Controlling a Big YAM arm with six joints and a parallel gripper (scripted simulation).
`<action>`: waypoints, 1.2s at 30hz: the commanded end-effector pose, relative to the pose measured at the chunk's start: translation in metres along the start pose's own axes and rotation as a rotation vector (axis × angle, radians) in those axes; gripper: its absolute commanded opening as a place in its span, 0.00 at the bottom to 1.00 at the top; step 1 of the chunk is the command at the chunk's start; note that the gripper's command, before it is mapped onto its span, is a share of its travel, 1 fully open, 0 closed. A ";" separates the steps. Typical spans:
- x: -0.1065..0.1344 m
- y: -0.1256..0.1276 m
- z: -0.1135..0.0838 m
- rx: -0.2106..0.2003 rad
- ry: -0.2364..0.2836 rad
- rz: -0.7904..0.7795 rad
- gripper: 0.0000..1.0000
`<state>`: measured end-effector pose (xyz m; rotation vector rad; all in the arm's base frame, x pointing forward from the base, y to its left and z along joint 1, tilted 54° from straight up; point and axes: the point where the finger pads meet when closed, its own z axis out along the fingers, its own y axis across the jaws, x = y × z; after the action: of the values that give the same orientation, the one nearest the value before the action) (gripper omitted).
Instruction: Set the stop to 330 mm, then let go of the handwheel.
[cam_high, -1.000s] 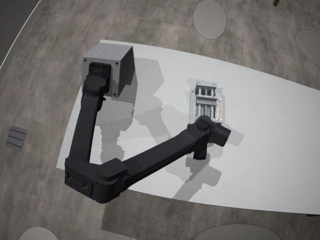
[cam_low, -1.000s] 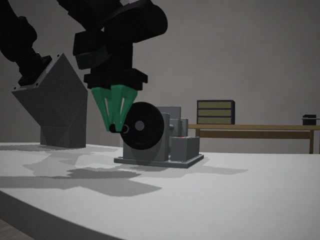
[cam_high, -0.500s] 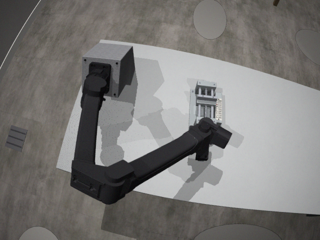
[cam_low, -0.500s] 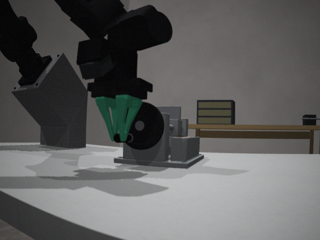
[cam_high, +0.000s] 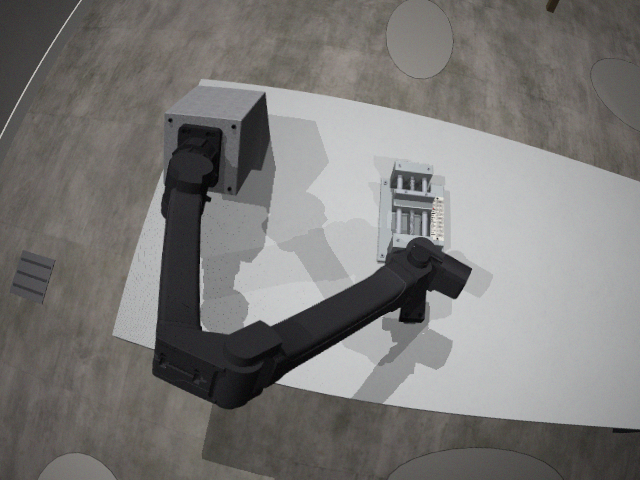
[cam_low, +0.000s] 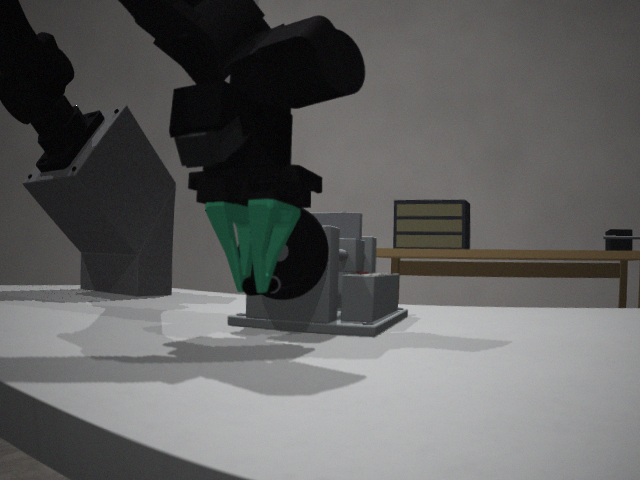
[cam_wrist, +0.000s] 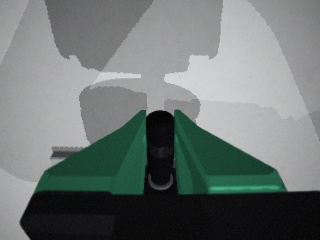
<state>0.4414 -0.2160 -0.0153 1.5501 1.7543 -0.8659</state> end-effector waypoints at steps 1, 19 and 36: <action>0.000 0.006 0.012 0.022 0.006 0.015 0.06; 0.007 0.035 -0.002 -0.004 0.005 -0.001 0.06; 0.009 0.048 -0.014 -0.014 0.004 -0.006 0.06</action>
<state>0.4608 -0.2125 -0.0154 1.5619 1.7527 -0.9019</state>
